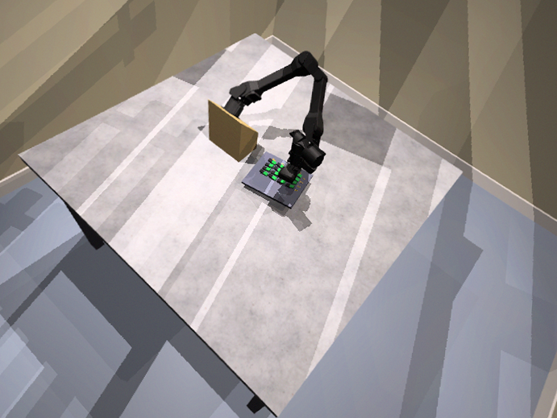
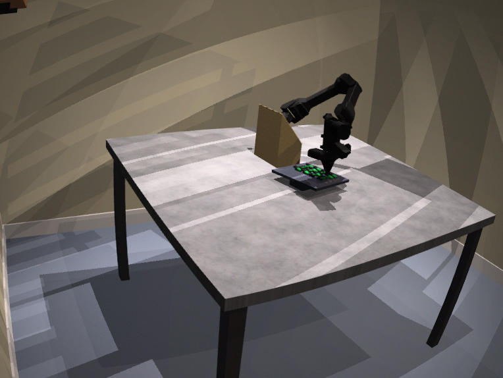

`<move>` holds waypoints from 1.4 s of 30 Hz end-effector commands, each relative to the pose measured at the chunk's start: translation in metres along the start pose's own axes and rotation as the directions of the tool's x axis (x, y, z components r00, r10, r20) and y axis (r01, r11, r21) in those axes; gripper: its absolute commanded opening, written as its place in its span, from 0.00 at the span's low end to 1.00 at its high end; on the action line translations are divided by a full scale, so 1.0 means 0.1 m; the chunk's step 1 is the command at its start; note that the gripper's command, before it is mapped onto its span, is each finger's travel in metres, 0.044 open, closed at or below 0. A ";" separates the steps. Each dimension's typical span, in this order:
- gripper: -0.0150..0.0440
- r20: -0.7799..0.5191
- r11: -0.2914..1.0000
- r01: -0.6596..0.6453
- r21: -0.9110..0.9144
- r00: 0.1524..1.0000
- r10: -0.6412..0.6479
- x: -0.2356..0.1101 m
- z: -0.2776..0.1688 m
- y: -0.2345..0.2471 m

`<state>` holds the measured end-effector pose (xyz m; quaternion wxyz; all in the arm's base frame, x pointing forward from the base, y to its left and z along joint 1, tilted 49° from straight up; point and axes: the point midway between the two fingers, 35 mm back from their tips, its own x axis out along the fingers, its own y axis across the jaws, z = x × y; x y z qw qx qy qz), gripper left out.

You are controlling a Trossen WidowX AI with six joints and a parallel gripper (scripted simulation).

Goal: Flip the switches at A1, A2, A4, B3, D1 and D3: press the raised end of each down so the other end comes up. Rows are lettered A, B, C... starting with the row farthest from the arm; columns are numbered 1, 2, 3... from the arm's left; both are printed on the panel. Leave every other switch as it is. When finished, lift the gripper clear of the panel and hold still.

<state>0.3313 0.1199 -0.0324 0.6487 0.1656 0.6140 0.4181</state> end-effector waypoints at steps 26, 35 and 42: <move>0.25 0.000 1.000 0.000 0.000 1.000 0.000 0.01 0.00 0.00; 0.25 -0.026 1.000 -0.001 0.003 1.000 0.001 -0.61 0.03 0.00; 0.25 -0.025 1.000 0.001 0.002 1.000 -0.001 -0.61 0.21 -0.44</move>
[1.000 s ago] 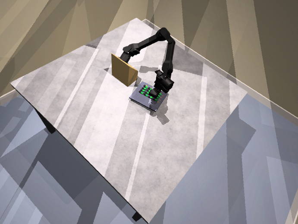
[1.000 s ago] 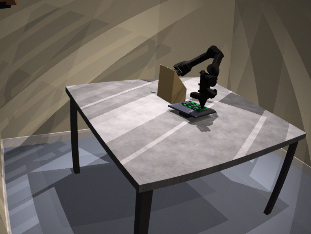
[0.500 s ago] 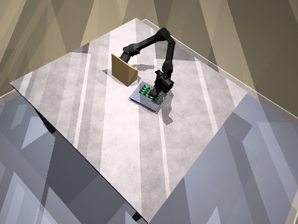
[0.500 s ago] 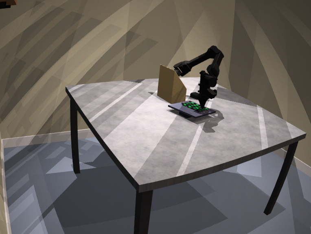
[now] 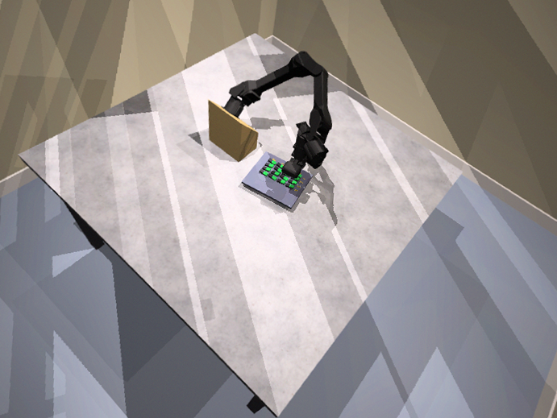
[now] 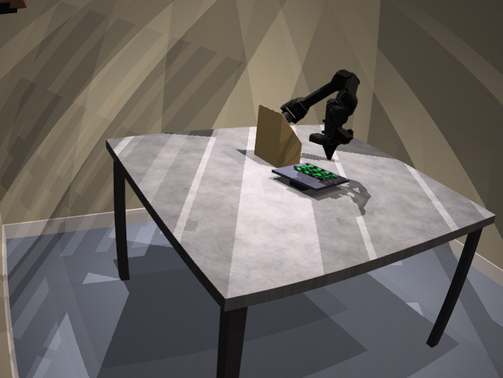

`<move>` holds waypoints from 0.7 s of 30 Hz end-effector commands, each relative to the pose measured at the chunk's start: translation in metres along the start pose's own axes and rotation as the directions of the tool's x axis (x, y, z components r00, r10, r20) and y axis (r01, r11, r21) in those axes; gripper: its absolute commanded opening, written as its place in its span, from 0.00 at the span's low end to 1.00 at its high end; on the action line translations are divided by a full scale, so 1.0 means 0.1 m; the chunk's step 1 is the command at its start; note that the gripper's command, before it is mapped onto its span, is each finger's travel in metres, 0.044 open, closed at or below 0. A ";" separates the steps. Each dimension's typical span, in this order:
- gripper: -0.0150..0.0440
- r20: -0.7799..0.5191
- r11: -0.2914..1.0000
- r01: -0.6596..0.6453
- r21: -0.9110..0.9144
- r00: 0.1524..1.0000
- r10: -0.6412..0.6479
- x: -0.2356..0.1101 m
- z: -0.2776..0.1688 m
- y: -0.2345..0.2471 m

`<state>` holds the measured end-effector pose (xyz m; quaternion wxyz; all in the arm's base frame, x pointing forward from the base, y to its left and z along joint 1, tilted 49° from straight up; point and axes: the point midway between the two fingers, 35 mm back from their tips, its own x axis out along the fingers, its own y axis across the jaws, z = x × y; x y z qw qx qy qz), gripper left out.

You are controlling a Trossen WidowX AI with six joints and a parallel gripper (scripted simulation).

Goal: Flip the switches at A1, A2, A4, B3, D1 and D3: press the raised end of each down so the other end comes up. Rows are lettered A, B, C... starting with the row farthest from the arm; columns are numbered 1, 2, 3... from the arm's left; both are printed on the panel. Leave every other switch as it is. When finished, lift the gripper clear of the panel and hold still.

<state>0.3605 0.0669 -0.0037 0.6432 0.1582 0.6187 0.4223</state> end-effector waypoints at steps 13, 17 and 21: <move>0.25 -0.030 1.000 -0.001 0.010 1.000 0.001 0.37 0.05 -0.25; 0.25 -0.030 1.000 -0.002 0.010 1.000 0.002 0.46 0.05 -0.25; 0.25 -0.030 1.000 -0.002 0.010 1.000 0.002 0.49 0.05 -0.25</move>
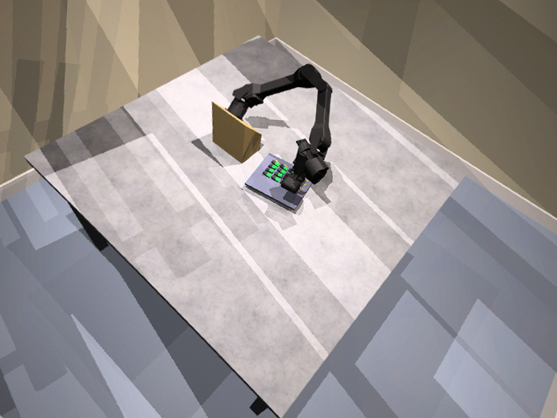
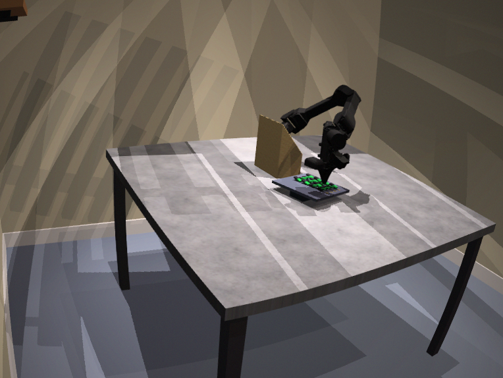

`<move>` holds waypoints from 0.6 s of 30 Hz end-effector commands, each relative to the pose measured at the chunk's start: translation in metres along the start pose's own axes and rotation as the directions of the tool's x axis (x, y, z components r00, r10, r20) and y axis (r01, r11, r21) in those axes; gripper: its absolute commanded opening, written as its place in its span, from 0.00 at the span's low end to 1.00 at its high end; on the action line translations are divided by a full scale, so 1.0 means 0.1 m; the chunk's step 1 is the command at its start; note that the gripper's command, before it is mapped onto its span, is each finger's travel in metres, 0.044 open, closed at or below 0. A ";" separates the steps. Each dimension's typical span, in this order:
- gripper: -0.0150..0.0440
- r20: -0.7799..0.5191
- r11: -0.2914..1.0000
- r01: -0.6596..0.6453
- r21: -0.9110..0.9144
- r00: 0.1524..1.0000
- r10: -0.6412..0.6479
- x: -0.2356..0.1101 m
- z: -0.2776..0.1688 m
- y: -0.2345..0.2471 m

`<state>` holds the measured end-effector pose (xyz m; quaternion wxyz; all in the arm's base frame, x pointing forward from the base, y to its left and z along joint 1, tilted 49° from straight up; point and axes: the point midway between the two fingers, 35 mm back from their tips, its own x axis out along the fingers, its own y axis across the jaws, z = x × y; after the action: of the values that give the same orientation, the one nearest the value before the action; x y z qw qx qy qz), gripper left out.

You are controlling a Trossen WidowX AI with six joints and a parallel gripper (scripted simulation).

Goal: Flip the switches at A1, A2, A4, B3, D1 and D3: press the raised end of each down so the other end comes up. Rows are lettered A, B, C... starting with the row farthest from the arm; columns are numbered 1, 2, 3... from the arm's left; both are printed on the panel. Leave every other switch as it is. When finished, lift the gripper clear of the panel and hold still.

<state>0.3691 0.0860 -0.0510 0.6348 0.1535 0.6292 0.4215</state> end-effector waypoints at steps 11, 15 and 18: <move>0.25 -0.003 1.000 -0.005 0.004 1.000 0.005 0.15 0.00 0.01; 0.25 -0.003 1.000 -0.005 0.004 1.000 0.005 0.15 0.00 0.01; 0.25 -0.003 1.000 -0.005 0.004 1.000 0.005 0.15 0.00 0.01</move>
<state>0.3663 0.0971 -0.0602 0.6331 0.1533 0.6301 0.4225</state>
